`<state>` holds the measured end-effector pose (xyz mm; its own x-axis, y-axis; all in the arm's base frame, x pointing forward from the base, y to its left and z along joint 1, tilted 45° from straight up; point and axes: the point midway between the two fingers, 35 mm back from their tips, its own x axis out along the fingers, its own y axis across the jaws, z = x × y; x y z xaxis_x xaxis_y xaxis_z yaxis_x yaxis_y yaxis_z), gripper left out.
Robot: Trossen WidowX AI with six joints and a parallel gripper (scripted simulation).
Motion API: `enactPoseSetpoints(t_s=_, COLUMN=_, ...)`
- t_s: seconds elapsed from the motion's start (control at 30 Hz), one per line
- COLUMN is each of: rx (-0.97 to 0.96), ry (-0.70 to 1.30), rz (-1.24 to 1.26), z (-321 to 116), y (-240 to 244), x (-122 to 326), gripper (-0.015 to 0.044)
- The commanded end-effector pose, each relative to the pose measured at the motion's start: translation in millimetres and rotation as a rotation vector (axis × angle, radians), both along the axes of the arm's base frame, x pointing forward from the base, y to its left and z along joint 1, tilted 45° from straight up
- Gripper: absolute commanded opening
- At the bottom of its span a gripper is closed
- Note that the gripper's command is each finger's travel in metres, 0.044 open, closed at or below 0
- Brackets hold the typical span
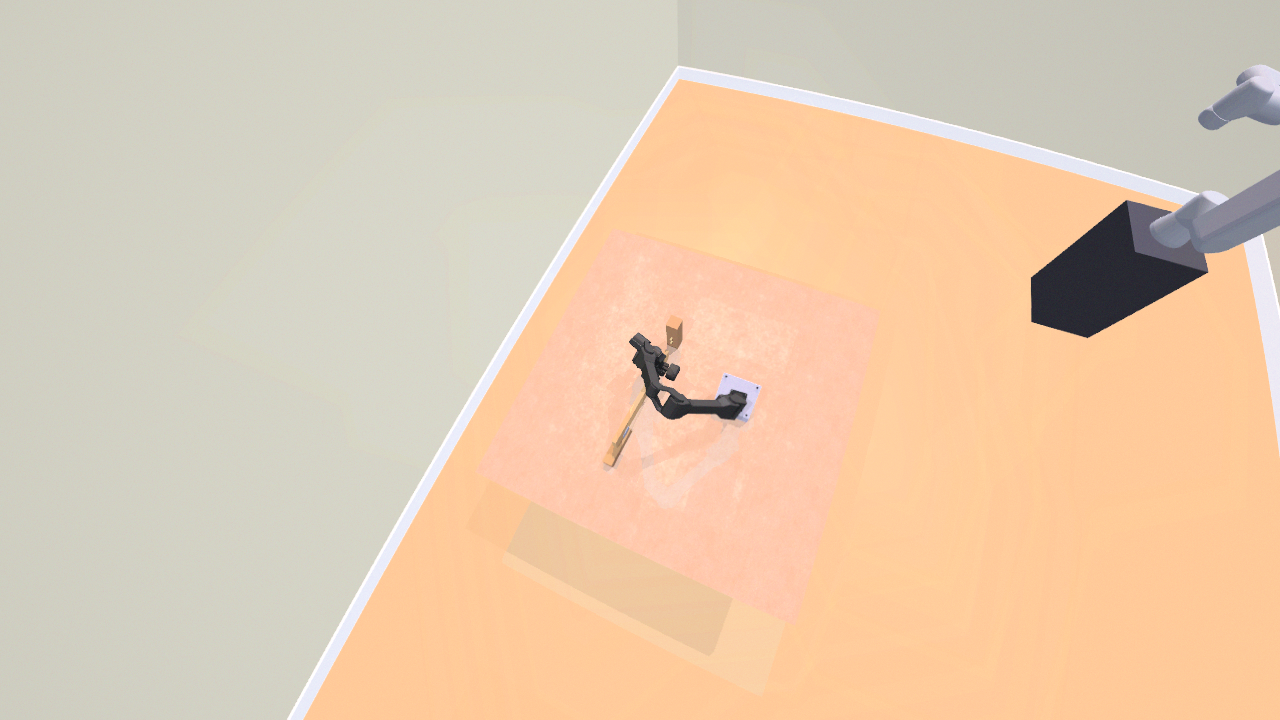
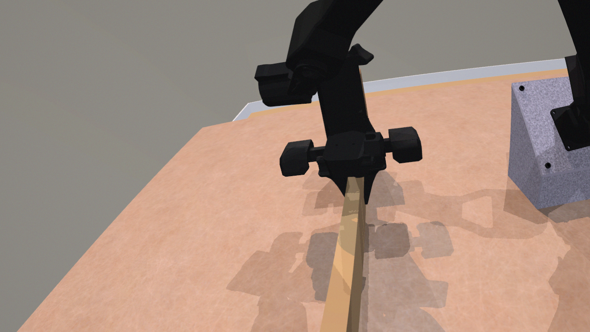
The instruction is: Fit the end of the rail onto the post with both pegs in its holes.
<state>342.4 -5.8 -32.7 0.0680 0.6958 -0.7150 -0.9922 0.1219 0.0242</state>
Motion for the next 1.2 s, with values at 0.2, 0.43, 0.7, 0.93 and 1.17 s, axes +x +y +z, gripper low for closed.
enactPoseSetpoints(t_s=0.2, rx=0.005, ry=0.001, rz=-0.003, z=2.0, y=-2.3, x=-0.3, gripper=0.0)
enactPoseSetpoints(t_s=0.43, rx=0.005, ry=0.001, rz=-0.003, z=4.5, y=-4.8, x=0.0, gripper=0.0)
enactPoseSetpoints(t_s=0.7, rx=0.005, ry=0.001, rz=-0.003, z=7.3, y=-7.8, x=1.0, gripper=0.0)
enactPoseSetpoints(t_s=0.93, rx=0.005, ry=0.001, rz=-0.003, z=9.7, y=-10.4, x=1.8, gripper=0.0)
enactPoseSetpoints(t_s=1.17, rx=0.005, ry=0.001, rz=-0.003, z=12.2, y=-13.0, x=2.3, gripper=0.0)
